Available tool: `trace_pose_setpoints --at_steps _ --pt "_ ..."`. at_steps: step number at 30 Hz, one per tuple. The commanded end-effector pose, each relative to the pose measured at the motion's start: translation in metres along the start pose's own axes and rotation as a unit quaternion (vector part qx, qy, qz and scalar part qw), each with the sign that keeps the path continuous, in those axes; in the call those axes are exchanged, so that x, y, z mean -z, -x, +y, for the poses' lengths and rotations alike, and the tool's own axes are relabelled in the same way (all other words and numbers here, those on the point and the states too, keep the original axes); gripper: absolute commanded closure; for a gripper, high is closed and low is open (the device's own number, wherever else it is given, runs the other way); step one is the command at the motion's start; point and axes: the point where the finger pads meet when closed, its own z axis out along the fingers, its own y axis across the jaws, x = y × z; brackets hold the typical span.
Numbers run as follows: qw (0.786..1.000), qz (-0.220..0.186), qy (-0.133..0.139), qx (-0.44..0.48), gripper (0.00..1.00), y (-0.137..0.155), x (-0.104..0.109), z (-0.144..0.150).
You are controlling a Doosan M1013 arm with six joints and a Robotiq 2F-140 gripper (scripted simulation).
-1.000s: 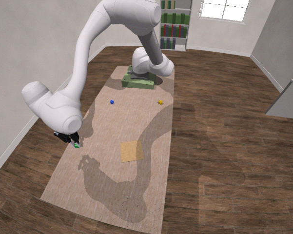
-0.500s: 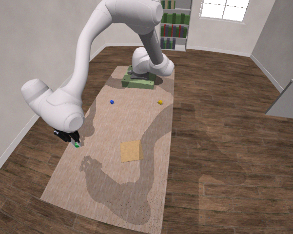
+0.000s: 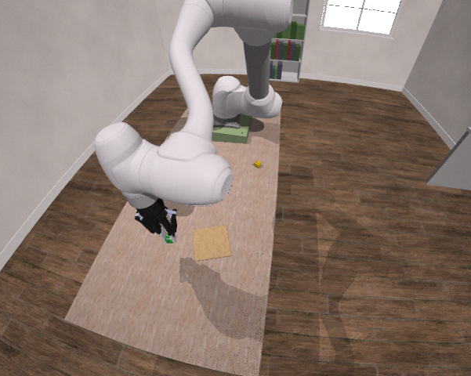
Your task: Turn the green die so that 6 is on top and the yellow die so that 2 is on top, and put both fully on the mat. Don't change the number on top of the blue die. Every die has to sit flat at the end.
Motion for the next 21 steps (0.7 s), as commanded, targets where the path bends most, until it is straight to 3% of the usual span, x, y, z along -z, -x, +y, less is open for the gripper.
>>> trace_pose_setpoints --at_steps 1,3,4,8,21 --pt "0.999 0.0 0.003 -0.032 0.79 -0.004 0.001 -0.07" --pt "0.999 0.0 0.003 -0.032 0.79 -0.004 0.001 -0.073" --pt "0.999 0.0 0.003 -0.044 0.79 -0.003 0.001 -0.101" --pt "0.998 0.0 0.003 -0.055 0.79 -0.001 0.002 -0.127" --pt "0.998 0.0 0.003 -0.055 0.79 -0.001 0.002 -0.128"
